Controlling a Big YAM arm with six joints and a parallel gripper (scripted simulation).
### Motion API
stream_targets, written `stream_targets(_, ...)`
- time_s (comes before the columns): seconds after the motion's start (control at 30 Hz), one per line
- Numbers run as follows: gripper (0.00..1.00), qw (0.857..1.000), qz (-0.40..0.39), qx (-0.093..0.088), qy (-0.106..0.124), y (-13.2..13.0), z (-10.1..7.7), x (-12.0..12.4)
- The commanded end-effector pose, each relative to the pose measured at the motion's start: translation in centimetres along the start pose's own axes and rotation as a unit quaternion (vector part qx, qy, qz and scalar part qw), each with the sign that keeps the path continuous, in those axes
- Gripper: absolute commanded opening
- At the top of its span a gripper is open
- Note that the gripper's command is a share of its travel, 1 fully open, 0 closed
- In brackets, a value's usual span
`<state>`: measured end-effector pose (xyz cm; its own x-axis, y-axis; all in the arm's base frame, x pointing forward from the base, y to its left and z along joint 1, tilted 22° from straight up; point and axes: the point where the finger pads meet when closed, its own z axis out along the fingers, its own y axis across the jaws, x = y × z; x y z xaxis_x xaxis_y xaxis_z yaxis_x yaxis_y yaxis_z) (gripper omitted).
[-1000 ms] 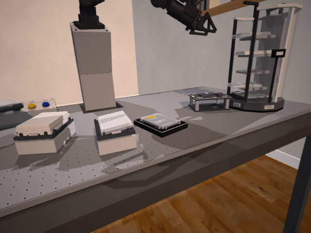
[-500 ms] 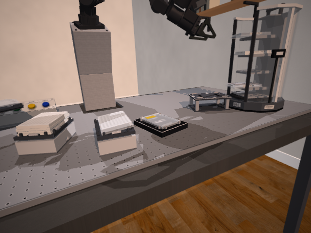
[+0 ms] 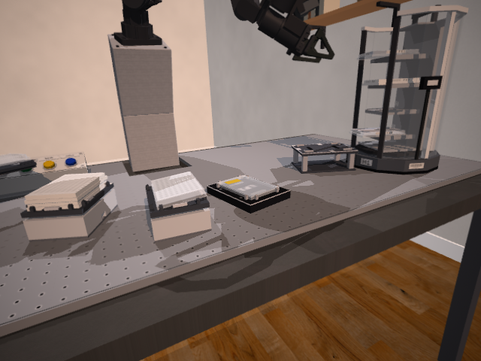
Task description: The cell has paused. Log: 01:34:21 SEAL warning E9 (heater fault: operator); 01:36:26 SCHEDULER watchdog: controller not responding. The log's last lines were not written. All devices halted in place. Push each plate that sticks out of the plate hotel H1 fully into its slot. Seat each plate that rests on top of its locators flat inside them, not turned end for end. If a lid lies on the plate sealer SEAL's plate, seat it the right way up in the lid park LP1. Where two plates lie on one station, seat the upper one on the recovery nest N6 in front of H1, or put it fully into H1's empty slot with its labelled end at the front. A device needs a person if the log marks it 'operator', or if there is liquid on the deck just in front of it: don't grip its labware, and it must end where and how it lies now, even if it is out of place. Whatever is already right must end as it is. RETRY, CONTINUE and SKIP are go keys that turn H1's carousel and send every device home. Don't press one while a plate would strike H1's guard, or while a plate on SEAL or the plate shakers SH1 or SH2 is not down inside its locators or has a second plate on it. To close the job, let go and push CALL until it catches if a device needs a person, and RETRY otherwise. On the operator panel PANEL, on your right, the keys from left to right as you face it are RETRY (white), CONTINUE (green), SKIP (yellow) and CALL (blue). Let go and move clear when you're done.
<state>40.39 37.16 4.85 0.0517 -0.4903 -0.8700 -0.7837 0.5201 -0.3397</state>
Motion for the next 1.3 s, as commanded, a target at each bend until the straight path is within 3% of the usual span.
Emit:
stream_targets(0.0,1.00,1.000,-0.003,0.006,-0.014,-0.5,0.4,-1.0)
stream_targets(1.03,1.00,1.000,-0.003,0.006,-0.014,-0.5,0.4,-1.0)
stream_targets(1.07,0.98,1.000,-0.007,0.005,-0.023,-0.5,0.4,-3.0)
stream_targets(1.27,0.86,1.000,-0.001,0.005,-0.026,-0.5,-0.6,-6.1)
